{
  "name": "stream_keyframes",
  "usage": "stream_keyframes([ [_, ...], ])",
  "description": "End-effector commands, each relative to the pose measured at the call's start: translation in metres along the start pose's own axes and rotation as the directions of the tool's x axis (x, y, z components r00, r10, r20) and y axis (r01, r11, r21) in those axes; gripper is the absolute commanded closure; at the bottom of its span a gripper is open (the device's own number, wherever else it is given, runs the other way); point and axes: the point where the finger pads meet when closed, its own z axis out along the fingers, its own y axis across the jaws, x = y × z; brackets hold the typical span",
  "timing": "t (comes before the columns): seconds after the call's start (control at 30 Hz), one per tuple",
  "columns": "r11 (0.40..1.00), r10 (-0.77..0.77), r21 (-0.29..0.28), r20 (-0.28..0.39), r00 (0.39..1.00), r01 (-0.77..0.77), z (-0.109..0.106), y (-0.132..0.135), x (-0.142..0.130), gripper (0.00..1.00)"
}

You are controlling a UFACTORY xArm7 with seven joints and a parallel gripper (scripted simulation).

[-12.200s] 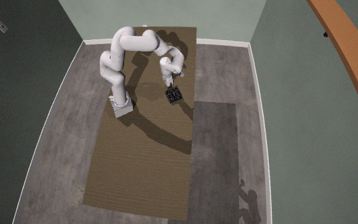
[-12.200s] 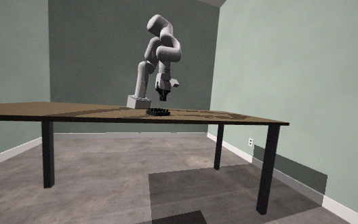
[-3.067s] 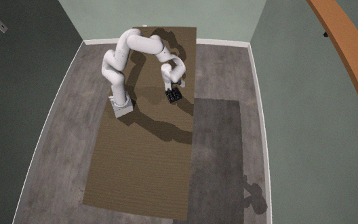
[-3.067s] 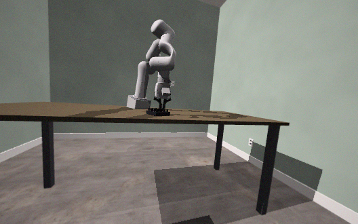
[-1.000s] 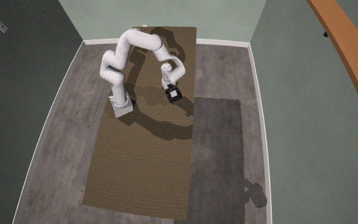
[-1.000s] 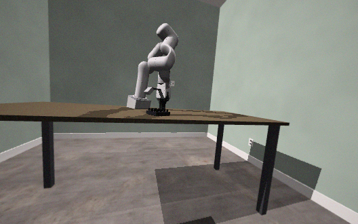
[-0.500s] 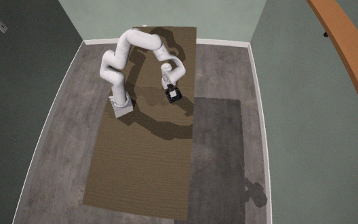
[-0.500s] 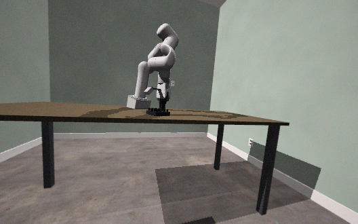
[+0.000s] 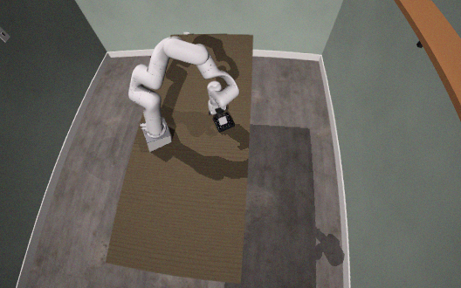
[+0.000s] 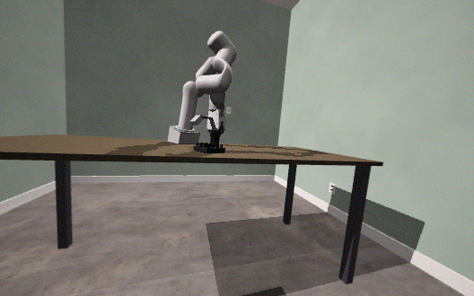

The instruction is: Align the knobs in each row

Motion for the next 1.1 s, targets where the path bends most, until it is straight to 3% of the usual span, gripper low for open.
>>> stream_keyframes([
  [0.0,1.000,0.000,0.002,0.000,1.000,0.000,-0.001,-0.001,0.000,0.81],
  [0.63,1.000,0.000,0.002,0.000,1.000,0.000,-0.002,-0.001,0.000,0.81],
  [1.07,1.000,0.000,0.002,0.000,1.000,0.000,-0.027,-0.001,0.000,0.81],
])
